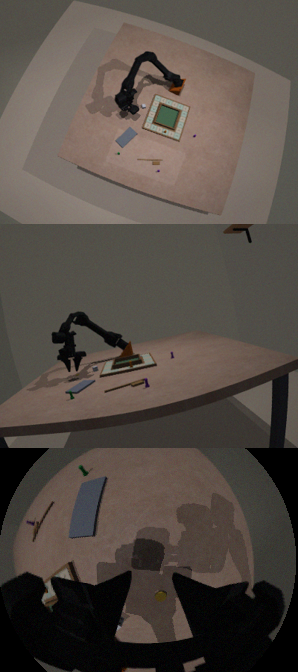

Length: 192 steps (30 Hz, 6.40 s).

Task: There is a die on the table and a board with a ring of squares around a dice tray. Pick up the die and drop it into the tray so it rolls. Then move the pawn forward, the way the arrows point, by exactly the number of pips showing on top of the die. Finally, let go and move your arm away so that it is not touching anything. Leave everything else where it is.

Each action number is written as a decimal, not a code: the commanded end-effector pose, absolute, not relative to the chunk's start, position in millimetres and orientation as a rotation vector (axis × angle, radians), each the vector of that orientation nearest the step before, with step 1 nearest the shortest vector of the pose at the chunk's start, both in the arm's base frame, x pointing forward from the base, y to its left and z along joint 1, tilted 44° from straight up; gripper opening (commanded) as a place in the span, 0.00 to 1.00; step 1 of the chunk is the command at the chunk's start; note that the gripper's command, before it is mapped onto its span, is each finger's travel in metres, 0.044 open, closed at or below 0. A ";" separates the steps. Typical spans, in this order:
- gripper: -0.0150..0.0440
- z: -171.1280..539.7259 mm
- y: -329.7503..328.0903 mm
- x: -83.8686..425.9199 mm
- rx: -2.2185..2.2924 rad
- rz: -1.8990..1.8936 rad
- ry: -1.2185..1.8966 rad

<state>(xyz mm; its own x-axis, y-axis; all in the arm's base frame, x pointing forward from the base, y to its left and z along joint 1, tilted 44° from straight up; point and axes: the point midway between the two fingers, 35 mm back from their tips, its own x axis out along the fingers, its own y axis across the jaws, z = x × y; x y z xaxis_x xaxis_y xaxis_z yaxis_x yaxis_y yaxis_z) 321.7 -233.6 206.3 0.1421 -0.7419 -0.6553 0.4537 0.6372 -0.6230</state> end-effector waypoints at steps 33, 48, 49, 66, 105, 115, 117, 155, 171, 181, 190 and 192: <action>0.72 120.6 -158.0 254.3 -0.937 -0.242 1.725; 0.54 109.9 -168.4 252.4 -0.938 -0.243 1.725; 0.50 109.9 -168.4 252.4 -0.938 -0.243 1.725; 0.25 132.3 -142.0 261.3 -0.929 -0.233 1.723; 0.25 126.8 -30.9 283.9 -1.284 0.189 1.789; 0.25 74.3 3.0 285.2 -1.503 0.512 1.819; 0.25 63.7 9.2 283.9 -1.545 0.578 1.822; 0.25 25.7 17.7 268.9 -1.064 1.220 1.204; 0.25 66.7 21.4 279.4 -1.072 1.215 1.204; 0.39 66.7 21.4 279.4 -1.072 1.215 1.204; 0.79 89.0 42.9 282.4 -1.065 1.220 1.202; 0.88 95.5 49.1 282.6 -1.062 1.221 1.202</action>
<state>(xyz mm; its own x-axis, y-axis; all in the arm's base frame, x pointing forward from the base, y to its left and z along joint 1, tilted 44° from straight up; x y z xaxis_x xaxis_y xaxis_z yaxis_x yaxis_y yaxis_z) 279.8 37.0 82.0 -0.0424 0.0883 -0.9952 -0.9958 0.0769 0.0493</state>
